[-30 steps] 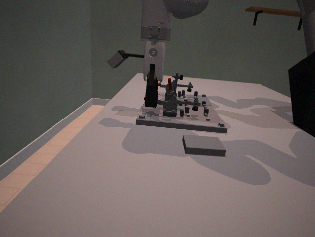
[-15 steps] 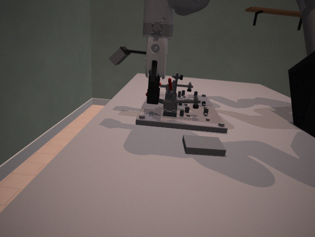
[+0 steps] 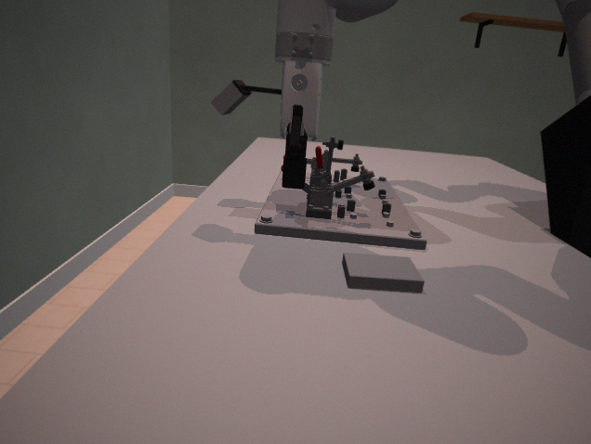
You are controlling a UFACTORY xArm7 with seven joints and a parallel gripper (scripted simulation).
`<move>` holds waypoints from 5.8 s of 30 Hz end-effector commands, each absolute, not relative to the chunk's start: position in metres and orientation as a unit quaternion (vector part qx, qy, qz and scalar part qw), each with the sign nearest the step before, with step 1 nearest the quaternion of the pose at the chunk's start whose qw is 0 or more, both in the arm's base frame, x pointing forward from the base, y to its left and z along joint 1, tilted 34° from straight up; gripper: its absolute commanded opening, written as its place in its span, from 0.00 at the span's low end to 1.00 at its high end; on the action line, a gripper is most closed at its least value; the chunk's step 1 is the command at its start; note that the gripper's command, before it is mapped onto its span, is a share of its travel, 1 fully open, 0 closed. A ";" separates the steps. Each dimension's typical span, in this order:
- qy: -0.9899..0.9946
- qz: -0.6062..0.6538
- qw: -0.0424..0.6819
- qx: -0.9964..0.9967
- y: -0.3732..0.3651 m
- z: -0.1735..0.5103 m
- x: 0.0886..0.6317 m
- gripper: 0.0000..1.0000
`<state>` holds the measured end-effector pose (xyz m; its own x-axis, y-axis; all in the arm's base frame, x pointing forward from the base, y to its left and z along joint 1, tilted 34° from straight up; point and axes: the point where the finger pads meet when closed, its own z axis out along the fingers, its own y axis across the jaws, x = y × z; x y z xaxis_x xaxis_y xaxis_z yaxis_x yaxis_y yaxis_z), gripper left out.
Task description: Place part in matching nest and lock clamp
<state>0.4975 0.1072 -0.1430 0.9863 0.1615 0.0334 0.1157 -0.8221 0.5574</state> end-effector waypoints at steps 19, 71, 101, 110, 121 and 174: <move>0.073 0.041 0.288 0.954 0.111 -0.135 0.478 0.00; 0.073 0.041 0.288 0.954 0.109 -0.135 0.465 0.00; 0.073 0.041 0.288 0.954 0.109 -0.135 0.460 0.00; 0.073 0.041 0.288 0.954 0.109 -0.135 0.460 0.00; 0.073 0.041 0.288 0.954 0.109 -0.135 0.460 0.47; 0.073 0.041 0.288 0.954 0.141 -0.085 0.453 0.47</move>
